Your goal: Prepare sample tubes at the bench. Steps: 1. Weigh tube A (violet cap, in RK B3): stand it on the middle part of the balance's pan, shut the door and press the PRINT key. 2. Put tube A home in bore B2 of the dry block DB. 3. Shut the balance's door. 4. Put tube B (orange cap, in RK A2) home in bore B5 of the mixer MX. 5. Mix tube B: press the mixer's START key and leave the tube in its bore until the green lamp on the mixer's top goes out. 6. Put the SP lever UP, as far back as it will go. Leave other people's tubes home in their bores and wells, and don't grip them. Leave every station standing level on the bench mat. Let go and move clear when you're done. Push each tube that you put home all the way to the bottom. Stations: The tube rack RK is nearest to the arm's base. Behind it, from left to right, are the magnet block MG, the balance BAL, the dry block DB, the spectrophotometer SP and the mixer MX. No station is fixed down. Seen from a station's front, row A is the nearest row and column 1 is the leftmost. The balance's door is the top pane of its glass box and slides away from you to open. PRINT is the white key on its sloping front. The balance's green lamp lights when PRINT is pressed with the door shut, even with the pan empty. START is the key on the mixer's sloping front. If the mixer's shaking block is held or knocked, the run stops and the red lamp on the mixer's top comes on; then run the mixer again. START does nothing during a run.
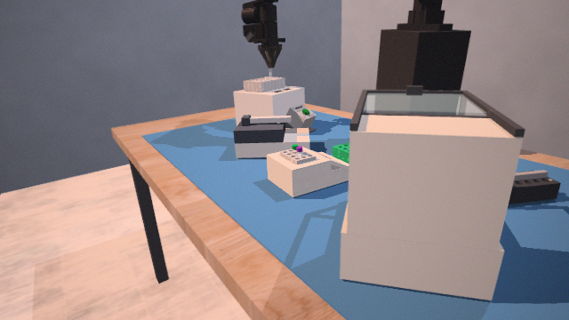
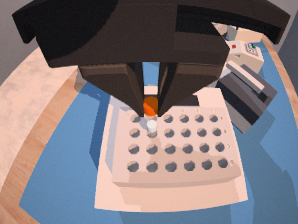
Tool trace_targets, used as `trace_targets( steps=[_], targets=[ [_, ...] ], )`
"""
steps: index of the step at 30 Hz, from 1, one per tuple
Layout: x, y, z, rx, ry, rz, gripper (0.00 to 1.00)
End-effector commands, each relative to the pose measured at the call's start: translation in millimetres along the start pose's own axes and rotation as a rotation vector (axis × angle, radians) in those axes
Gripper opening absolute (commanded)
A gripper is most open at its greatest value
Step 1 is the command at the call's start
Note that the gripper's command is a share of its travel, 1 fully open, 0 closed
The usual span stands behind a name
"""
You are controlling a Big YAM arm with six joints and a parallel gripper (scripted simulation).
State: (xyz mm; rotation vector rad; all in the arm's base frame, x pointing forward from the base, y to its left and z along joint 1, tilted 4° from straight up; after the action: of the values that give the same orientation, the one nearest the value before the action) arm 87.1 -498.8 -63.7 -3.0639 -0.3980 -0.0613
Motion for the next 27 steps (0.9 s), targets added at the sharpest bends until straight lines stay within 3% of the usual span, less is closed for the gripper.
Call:
trace_targets(
  steps=[1, 27],
  targets=[
    [6.8, -3.0, 12.0, 0.007, -0.001, 0.000, 0.09],
    [6.4, -0.5, 13.2, -0.003, -0.001, 0.000, 0.09]
  ],
)
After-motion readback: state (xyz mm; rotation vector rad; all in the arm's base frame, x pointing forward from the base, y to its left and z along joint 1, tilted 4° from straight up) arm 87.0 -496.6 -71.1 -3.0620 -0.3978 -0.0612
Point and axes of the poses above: the point where the finger pads meet when closed, its own z axis out along the fingers, its own x axis across the jaws, y = z × x, the point moved 6 cm from there along -z, back along the fingers, and after that the axes turned 9 degrees about -z, right-handed, at the moved point
